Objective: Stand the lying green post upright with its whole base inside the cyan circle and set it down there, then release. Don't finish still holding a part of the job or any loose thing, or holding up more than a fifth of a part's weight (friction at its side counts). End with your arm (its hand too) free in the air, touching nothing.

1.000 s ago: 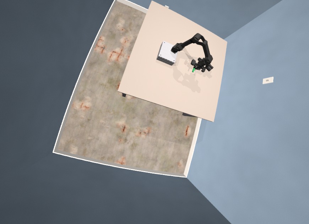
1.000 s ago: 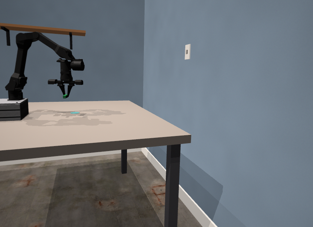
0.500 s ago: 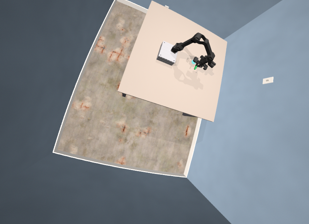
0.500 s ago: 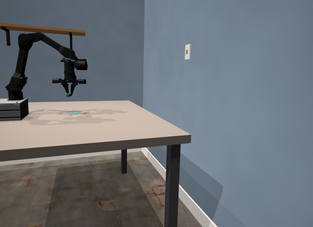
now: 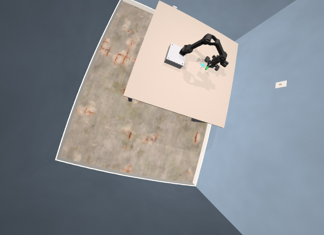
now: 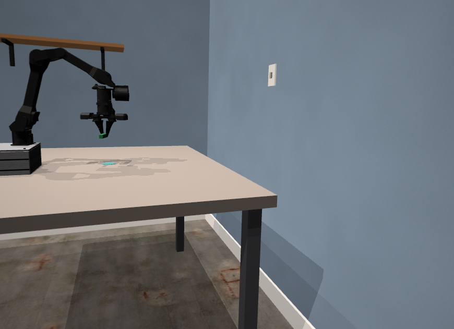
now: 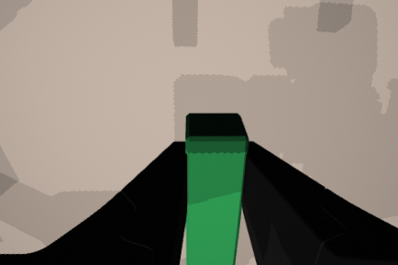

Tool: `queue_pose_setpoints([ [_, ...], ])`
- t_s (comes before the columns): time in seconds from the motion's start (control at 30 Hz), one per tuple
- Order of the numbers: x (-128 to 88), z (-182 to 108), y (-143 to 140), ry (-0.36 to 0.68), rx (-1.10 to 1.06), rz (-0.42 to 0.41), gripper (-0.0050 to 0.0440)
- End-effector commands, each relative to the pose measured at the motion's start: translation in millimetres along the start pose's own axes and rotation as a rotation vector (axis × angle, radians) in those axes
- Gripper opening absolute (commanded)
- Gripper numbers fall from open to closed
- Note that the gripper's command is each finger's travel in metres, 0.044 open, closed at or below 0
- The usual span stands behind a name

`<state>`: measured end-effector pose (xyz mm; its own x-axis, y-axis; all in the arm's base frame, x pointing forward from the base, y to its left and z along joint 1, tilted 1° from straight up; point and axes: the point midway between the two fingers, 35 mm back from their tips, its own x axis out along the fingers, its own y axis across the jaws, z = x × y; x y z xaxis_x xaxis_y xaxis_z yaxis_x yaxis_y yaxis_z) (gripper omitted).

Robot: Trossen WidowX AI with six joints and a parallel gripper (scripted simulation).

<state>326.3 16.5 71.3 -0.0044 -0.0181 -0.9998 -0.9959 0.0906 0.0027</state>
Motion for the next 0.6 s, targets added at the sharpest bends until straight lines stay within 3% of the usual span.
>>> queue_pose_setpoints([
  [0.0,-2,15,-1,-0.002,0.021,-0.004,0.0022],
  [0.57,-7,64,7,-0.002,0.089,-0.004,0.0022],
])
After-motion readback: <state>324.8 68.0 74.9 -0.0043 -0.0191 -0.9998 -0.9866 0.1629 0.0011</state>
